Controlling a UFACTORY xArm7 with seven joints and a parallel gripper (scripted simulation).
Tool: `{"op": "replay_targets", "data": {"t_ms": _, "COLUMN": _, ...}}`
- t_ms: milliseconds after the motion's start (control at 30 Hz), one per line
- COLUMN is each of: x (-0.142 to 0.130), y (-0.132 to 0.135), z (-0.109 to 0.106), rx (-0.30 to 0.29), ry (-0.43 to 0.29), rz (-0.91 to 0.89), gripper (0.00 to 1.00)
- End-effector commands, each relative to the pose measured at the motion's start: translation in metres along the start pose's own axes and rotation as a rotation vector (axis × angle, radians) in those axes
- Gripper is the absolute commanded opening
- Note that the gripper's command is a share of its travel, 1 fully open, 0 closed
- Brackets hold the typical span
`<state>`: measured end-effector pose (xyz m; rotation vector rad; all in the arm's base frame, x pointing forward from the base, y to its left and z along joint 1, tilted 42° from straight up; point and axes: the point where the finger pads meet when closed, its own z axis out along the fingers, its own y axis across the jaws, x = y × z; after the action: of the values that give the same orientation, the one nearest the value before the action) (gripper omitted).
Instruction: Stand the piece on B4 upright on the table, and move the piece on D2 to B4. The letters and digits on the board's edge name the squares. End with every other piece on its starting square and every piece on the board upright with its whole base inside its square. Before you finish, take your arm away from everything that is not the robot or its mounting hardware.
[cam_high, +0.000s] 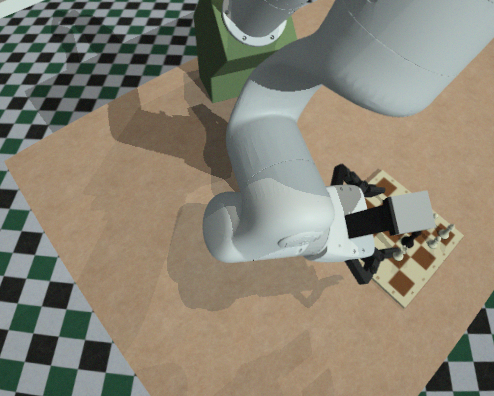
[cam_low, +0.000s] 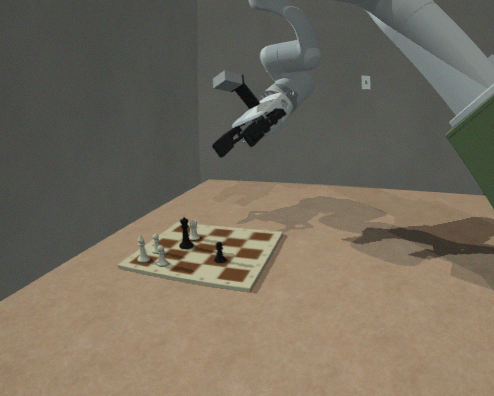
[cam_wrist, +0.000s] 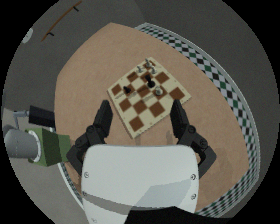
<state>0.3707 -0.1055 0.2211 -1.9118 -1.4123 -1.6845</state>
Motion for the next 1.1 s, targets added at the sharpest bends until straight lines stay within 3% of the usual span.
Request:
{"op": "replay_targets", "data": {"t_ms": 0, "x": 0.004, "y": -0.007, "z": 0.011, "rx": -0.072, "ry": -0.108, "rz": 0.041, "gripper": 1.0}}
{"op": "replay_targets", "data": {"t_ms": 133, "x": 0.005, "y": -0.011, "z": 0.018, "rx": -0.1, "ry": -0.149, "rz": 0.063, "gripper": 1.0}}
{"op": "replay_targets", "data": {"t_ms": 167, "x": 0.007, "y": -0.016, "z": 0.024, "rx": -0.128, "ry": -0.192, "rz": 0.085, "gripper": 1.0}}
{"op": "replay_targets", "data": {"t_ms": 267, "x": 0.007, "y": -0.016, "z": 0.024, "rx": -0.128, "ry": -0.192, "rz": 0.085, "gripper": 1.0}}
{"op": "replay_targets", "data": {"t_ms": 300, "x": 0.007, "y": -0.022, "z": 0.028, "rx": -0.159, "ry": -0.236, "rz": 0.108, "gripper": 1.0}}
{"op": "replay_targets", "data": {"t_ms": 467, "x": 0.009, "y": -0.026, "z": 0.036, "rx": -0.185, "ry": -0.277, "rz": 0.13, "gripper": 1.0}}
{"op": "replay_targets", "data": {"t_ms": 500, "x": 0.01, "y": -0.031, "z": 0.041, "rx": -0.215, "ry": -0.32, "rz": 0.152, "gripper": 1.0}}
{"op": "replay_targets", "data": {"t_ms": 600, "x": 0.01, "y": -0.031, "z": 0.041, "rx": -0.215, "ry": -0.32, "rz": 0.152, "gripper": 1.0}}
{"op": "replay_targets", "data": {"t_ms": 633, "x": 0.011, "y": -0.036, "z": 0.046, "rx": -0.244, "ry": -0.363, "rz": 0.174, "gripper": 1.0}}
{"op": "replay_targets", "data": {"t_ms": 700, "x": 0.011, "y": -0.036, "z": 0.046, "rx": -0.244, "ry": -0.363, "rz": 0.174, "gripper": 1.0}}
{"op": "replay_targets", "data": {"t_ms": 733, "x": 0.012, "y": -0.04, "z": 0.052, "rx": -0.27, "ry": -0.404, "rz": 0.196, "gripper": 1.0}}
{"op": "replay_targets", "data": {"t_ms": 833, "x": 0.012, "y": -0.04, "z": 0.052, "rx": -0.27, "ry": -0.404, "rz": 0.196, "gripper": 1.0}}
{"op": "replay_targets", "data": {"t_ms": 867, "x": 0.013, "y": -0.045, "z": 0.056, "rx": -0.299, "ry": -0.444, "rz": 0.216, "gripper": 1.0}}
{"op": "replay_targets", "data": {"t_ms": 933, "x": 0.013, "y": -0.045, "z": 0.056, "rx": -0.299, "ry": -0.444, "rz": 0.216, "gripper": 1.0}}
{"op": "replay_targets", "data": {"t_ms": 1067, "x": 0.015, "y": -0.053, "z": 0.066, "rx": -0.351, "ry": -0.522, "rz": 0.257, "gripper": 1.0}}
